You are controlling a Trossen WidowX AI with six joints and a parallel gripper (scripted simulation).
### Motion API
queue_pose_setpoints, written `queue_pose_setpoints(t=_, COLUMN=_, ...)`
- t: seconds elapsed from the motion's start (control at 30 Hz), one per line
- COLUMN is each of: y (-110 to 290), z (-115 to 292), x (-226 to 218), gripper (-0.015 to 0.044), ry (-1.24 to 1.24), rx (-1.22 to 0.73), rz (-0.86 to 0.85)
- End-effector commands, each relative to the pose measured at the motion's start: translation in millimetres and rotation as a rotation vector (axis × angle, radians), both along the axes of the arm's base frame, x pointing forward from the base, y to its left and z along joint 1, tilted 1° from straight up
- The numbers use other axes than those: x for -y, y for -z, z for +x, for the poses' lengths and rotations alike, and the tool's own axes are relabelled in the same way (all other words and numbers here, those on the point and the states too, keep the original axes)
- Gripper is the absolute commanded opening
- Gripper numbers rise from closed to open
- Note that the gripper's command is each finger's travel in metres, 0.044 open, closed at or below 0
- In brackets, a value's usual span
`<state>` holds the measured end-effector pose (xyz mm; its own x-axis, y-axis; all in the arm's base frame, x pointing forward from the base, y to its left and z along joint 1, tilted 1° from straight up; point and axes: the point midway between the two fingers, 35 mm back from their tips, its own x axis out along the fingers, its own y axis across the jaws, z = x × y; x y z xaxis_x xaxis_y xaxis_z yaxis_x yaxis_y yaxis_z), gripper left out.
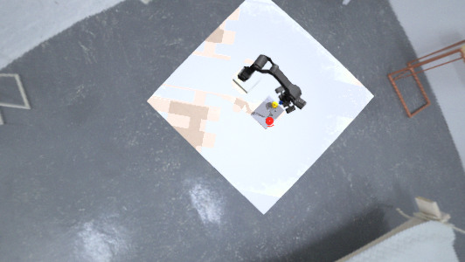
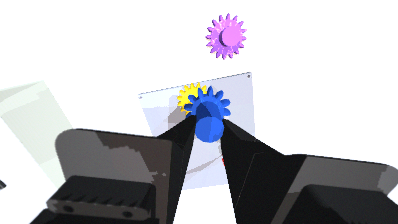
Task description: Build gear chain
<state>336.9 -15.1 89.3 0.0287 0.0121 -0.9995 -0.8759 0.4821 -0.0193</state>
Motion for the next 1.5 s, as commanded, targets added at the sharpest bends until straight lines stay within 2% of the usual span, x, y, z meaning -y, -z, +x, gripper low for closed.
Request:
queue_pose_setpoints(t=0.0, y=4, z=4, x=12, gripper=0.0000, ry=-0.007, rx=0.000, rz=-0.005)
queue_pose_setpoints(t=1.03, y=35, z=11, x=93, gripper=0.0000, ry=-0.031, rx=-0.005, rz=-0.005)
queue_pose_setpoints(t=1.47, y=33, z=11, x=95, gripper=0.0000, ry=-0.031, rx=-0.005, rz=-0.005)
